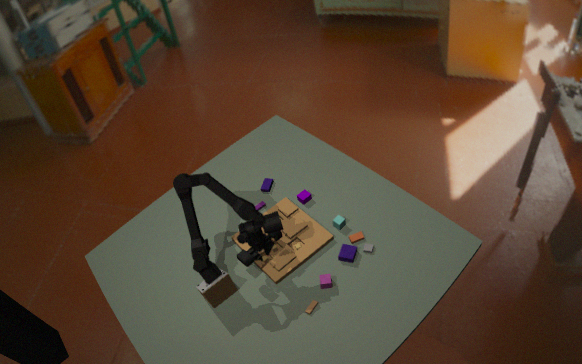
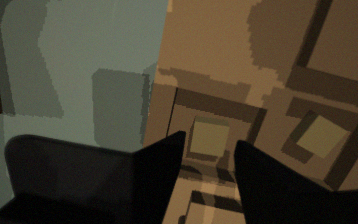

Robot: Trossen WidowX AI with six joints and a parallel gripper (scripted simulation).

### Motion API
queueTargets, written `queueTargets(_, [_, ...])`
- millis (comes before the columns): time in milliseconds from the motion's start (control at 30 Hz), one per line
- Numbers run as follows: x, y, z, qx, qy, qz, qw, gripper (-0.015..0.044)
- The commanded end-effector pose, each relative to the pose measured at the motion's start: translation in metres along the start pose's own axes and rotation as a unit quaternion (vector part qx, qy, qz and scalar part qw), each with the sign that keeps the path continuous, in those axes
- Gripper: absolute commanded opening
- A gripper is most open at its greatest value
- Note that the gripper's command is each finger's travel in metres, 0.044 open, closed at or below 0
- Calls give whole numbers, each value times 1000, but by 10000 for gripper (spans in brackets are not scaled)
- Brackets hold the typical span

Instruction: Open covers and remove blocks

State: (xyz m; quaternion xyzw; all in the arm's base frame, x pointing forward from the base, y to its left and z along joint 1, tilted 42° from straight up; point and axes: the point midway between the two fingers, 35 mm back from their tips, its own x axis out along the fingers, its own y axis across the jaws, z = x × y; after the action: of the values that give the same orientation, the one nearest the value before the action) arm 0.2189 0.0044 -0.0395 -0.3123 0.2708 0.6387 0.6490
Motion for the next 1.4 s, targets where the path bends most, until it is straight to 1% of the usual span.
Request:
queueTargets(0, [3,0,1,2,-3,-1,1000,144])
queueTargets(300, [10,0,1,2,-3,-1,1000,144])
queueTargets(633, [8,0,0,0,0,0,1000,80])
queueTargets(800, [7,0,0,0,0,0,1000,80])
queueTargets(1367, [-15,-1,-1,1,0,-1,1000,80])
